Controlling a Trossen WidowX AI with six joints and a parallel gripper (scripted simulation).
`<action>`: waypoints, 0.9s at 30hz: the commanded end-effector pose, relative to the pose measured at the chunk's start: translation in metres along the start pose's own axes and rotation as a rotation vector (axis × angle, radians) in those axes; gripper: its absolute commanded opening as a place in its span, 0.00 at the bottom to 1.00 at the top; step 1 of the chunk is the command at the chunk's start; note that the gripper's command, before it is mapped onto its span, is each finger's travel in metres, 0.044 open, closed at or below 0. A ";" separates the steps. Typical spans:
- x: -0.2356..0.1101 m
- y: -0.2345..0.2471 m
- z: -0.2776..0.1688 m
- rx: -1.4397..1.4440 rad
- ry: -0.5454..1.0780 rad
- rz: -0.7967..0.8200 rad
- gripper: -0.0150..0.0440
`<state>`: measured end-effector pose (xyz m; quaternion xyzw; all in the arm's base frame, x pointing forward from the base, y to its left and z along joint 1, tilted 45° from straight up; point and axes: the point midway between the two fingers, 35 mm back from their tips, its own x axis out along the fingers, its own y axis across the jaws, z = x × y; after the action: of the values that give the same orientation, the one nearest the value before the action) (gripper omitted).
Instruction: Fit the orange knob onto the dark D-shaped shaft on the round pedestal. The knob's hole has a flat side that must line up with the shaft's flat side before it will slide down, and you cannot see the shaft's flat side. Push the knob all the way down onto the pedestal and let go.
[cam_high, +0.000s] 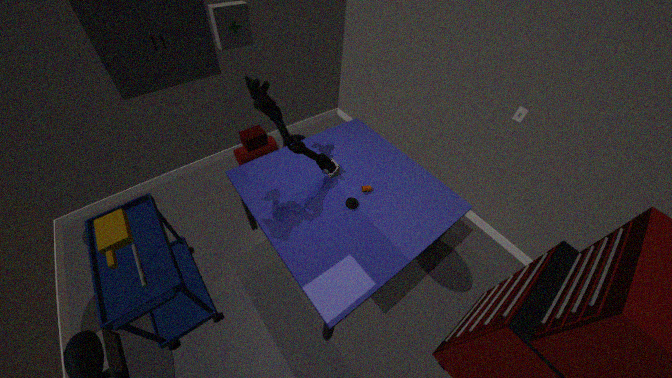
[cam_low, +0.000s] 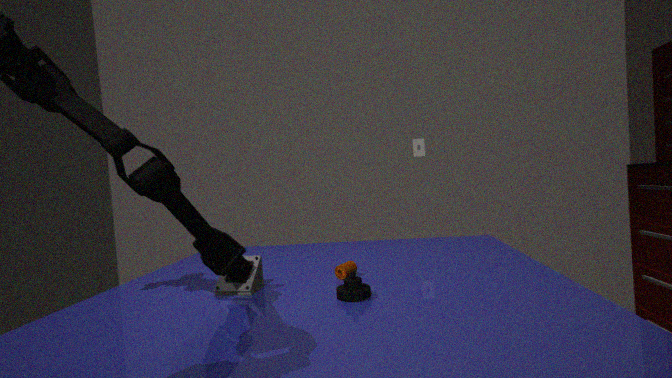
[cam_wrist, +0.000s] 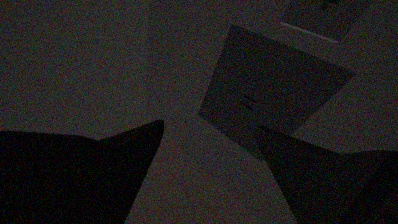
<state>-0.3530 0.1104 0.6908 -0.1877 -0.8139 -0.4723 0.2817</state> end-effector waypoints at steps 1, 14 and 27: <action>0.000 0.000 0.003 0.000 -0.007 -0.001 0.98; -0.046 0.011 0.196 -0.083 -0.515 -0.024 1.00; -0.192 0.031 0.388 0.024 -1.138 0.026 1.00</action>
<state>-0.3224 0.4218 0.4743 -0.3909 -0.8486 -0.3279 -0.1399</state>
